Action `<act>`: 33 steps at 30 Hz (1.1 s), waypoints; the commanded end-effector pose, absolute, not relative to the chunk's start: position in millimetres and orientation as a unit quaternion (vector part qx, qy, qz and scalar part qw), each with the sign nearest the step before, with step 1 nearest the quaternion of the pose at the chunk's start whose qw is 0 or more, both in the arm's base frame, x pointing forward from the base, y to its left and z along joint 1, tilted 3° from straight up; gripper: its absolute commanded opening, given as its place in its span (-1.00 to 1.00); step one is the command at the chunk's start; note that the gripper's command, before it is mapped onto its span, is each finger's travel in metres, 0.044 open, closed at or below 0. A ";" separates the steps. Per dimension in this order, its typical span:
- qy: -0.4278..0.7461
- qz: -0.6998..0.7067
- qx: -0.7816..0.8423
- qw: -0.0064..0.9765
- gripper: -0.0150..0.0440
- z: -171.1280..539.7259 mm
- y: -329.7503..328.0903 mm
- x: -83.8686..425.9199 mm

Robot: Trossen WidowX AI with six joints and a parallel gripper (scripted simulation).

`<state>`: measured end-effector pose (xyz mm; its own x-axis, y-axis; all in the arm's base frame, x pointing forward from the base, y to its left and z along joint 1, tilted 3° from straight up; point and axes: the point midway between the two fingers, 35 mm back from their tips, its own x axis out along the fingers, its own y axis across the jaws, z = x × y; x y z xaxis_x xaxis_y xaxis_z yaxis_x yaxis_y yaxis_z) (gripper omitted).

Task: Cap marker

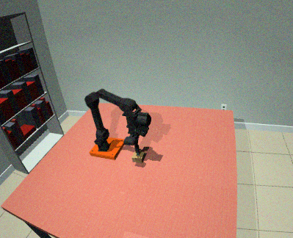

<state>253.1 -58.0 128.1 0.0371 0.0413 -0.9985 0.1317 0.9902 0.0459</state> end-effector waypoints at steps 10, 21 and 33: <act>0.692 -0.032 0.062 0.719 -0.49 119.2 -58.1 254.3; 0.692 -0.032 0.062 0.719 -0.49 192.5 -61.7 254.4; 0.692 -0.032 0.062 0.719 0.22 208.3 -61.7 251.7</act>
<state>251.8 -61.6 207.5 0.0414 0.0389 -0.9984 0.1350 0.9899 0.0442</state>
